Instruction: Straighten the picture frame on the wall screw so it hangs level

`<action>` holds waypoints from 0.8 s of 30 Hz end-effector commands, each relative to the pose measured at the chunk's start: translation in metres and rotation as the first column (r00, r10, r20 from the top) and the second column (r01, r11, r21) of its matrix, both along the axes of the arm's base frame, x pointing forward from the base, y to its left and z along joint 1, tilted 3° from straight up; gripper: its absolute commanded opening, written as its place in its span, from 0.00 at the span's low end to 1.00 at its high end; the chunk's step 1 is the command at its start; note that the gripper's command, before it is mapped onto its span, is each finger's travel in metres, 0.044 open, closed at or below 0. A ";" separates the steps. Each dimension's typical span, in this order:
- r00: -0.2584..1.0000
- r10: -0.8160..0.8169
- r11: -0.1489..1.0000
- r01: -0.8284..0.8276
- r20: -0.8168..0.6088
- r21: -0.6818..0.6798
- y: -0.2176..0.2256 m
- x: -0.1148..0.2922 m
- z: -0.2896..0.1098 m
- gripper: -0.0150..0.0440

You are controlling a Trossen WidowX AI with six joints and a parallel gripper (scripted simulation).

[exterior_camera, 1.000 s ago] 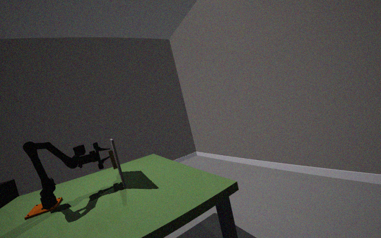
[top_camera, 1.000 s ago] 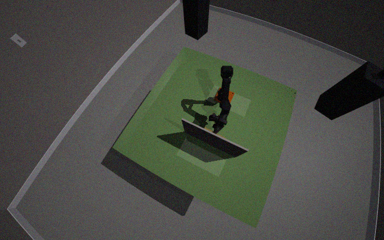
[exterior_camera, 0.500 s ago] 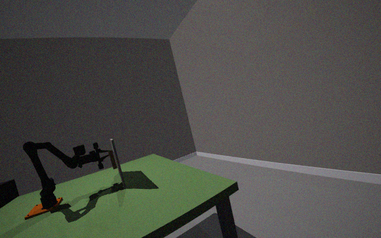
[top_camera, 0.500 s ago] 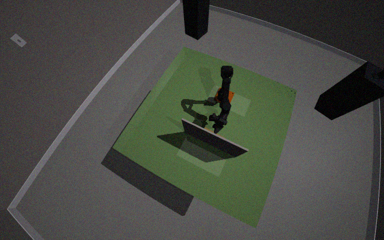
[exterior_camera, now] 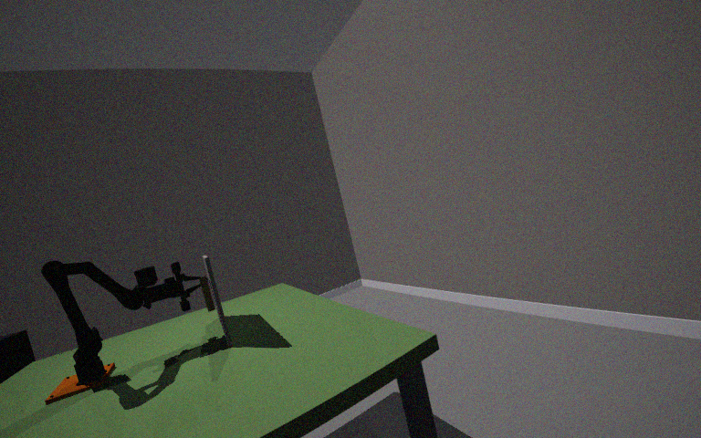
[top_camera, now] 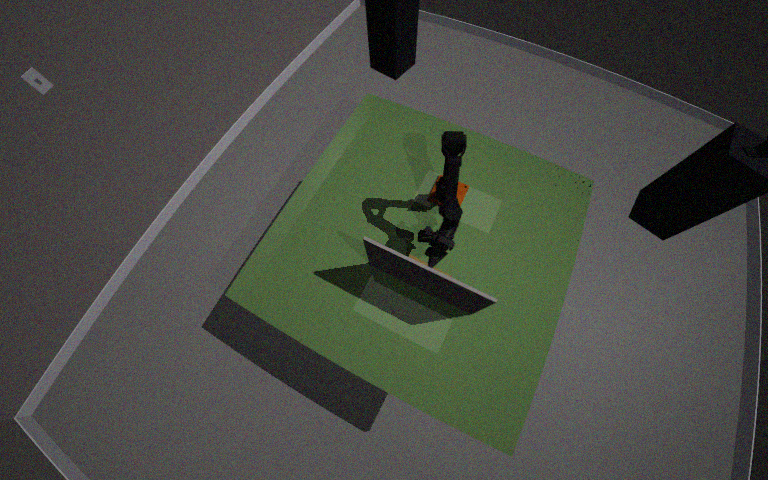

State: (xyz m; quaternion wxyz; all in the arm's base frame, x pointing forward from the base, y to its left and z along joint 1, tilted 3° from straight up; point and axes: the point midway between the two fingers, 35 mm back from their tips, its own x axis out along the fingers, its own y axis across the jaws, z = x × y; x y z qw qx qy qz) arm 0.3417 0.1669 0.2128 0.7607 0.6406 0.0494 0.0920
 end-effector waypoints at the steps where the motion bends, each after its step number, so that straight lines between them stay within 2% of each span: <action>1: 1.000 0.004 1.000 -0.004 0.003 0.006 0.001 0.000 0.003 0.25; 24: 1.000 0.004 1.000 -0.004 0.003 0.007 0.002 -0.001 0.010 0.25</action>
